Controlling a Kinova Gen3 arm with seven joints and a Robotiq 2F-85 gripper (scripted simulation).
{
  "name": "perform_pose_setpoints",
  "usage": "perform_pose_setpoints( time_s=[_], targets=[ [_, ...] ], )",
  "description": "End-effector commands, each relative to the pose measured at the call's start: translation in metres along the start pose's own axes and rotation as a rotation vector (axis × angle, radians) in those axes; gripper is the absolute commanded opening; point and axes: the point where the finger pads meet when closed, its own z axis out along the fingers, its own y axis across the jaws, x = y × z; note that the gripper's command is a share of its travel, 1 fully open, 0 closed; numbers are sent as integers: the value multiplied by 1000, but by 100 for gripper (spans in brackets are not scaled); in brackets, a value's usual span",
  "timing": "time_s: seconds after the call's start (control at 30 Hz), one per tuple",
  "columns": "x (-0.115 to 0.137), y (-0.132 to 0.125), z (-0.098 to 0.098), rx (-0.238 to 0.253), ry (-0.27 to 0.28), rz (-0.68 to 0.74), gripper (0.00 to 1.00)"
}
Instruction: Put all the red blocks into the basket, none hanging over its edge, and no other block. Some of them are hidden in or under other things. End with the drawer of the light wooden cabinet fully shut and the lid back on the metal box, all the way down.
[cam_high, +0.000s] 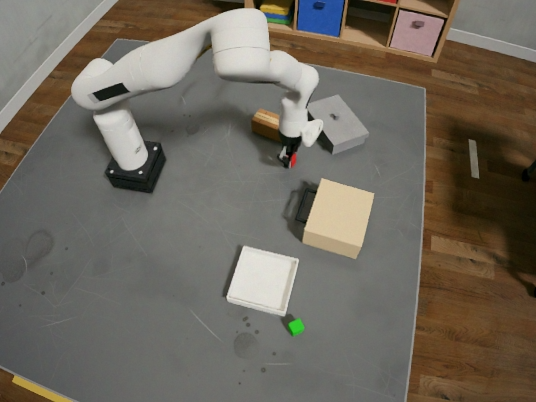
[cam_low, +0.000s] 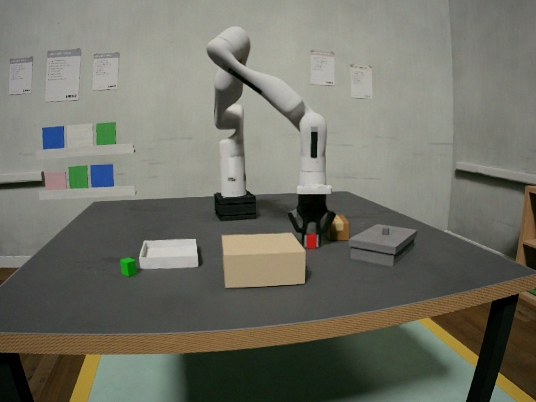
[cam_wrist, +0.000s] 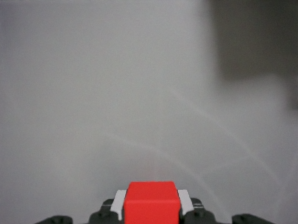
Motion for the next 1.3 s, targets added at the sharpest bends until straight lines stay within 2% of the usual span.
perform_pose_setpoints(
  time_s=[0.0,0.23,0.53,0.73,1.0,1.07,1.27],
  targets=[
    [0,0,0,1,1,0,10],
    [0,0,-4,1,1,0,10],
    [0,0,-18,1,1,0,10],
    [0,0,-39,1,1,0,10],
    [0,0,-78,1,1,0,10],
    [0,0,-78,1,1,0,10],
    [0,0,-109,1,1,0,10]
  ],
)
